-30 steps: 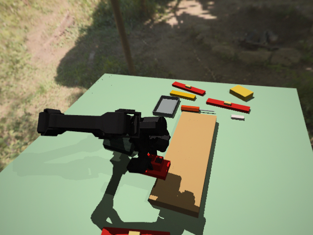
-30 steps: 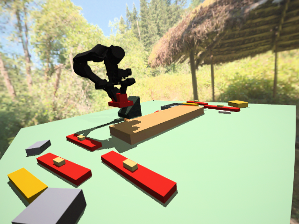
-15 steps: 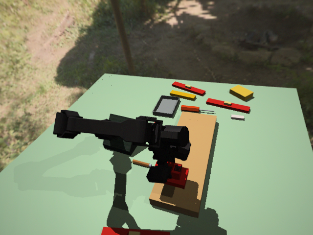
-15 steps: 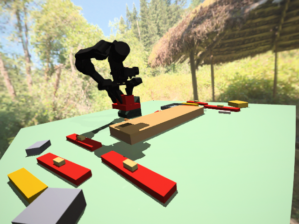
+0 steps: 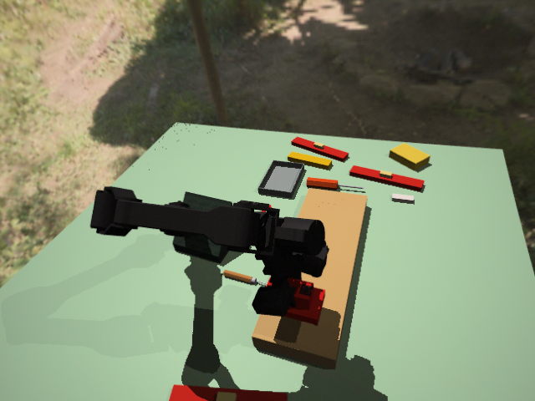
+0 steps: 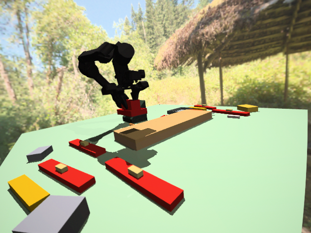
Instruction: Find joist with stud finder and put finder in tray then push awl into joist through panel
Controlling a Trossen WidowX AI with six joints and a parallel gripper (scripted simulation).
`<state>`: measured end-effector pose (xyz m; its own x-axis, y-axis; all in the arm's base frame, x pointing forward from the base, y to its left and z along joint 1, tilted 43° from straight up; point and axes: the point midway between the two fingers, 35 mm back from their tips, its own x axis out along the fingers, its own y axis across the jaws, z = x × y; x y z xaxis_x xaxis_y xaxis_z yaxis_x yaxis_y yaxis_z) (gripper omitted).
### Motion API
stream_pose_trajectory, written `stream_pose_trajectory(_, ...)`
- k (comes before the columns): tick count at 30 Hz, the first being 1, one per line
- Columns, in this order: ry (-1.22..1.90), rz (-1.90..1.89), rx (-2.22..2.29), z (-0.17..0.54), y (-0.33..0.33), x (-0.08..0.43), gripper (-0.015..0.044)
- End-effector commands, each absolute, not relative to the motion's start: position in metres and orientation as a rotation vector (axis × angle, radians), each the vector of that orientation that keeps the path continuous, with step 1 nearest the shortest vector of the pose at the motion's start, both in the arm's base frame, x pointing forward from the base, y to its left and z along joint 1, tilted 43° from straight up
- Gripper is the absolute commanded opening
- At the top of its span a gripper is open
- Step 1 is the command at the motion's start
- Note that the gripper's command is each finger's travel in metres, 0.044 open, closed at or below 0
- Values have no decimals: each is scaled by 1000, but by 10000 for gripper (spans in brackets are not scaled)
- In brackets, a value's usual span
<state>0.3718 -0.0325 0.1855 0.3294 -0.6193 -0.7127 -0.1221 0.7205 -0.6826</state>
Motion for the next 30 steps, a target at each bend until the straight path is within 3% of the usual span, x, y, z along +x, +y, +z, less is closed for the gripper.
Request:
stream_pose_trajectory(1,1211,-355,-736,181,-34,373,0)
stream_pose_trajectory(30,1210,-357,-738,149,-64,376,0)
